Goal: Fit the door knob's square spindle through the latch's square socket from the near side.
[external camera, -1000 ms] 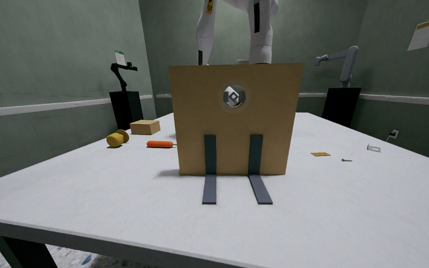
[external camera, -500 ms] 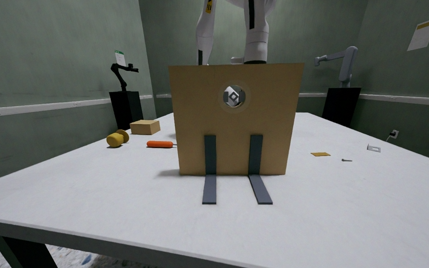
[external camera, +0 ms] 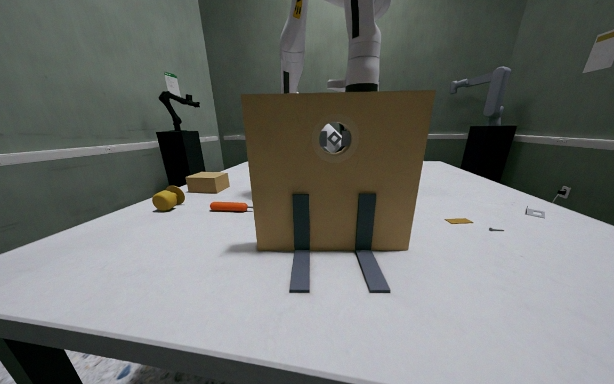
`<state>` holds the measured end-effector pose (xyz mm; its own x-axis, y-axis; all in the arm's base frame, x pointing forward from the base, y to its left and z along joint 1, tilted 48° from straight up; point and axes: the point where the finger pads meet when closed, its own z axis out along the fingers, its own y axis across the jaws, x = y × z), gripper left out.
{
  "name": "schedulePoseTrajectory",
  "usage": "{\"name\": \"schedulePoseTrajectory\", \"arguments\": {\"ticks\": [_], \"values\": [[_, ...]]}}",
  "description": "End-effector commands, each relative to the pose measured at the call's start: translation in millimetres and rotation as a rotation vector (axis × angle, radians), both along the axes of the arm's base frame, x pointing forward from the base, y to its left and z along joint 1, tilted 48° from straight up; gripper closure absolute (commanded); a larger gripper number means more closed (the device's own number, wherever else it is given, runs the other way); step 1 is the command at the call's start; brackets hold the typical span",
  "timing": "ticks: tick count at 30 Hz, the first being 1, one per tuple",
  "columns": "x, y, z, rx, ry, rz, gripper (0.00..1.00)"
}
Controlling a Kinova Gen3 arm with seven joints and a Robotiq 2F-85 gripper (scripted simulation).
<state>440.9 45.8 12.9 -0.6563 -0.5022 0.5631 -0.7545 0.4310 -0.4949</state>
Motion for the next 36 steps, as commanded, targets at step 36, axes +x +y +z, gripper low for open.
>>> {"name": "schedulePoseTrajectory", "arguments": {"ticks": [36], "values": [[6.8,-6.3,32.6,-0.008,-0.302,-0.33,0.37]]}}
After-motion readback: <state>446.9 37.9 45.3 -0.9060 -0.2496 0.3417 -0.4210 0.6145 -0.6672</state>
